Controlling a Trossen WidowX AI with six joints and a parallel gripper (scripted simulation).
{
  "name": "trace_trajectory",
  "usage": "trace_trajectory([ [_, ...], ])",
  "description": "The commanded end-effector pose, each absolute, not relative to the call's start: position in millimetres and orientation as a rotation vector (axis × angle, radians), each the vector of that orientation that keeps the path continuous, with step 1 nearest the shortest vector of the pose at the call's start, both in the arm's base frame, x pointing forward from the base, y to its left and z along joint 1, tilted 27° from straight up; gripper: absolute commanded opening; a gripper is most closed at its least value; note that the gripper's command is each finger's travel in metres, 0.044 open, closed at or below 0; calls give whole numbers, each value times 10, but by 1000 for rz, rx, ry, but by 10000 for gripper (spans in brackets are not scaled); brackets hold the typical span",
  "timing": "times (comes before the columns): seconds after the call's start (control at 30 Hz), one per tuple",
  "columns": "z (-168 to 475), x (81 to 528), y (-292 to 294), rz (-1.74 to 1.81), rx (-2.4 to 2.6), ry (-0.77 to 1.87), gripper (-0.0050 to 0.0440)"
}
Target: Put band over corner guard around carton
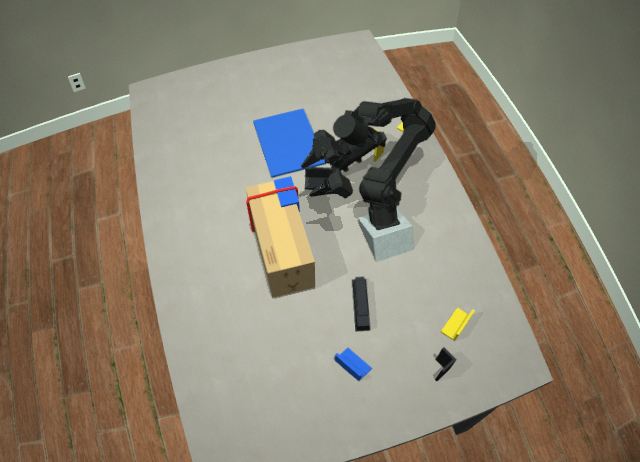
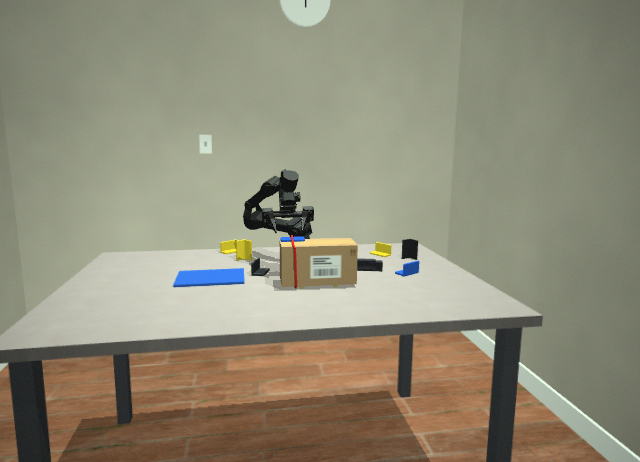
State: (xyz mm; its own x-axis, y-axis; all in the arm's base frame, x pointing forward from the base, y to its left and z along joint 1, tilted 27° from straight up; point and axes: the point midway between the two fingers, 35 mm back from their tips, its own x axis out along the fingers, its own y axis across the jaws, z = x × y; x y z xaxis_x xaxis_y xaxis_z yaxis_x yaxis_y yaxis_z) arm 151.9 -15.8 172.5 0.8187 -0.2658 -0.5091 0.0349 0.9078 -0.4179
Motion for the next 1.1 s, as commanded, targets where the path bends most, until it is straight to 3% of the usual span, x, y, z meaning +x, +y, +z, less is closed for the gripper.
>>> trace_trajectory([
  [0.0, 1624, 1527, -194, -126, -409, 595, 440],
  [1.07, 1501, 1565, -325, -159, -436, 550, 440],
])
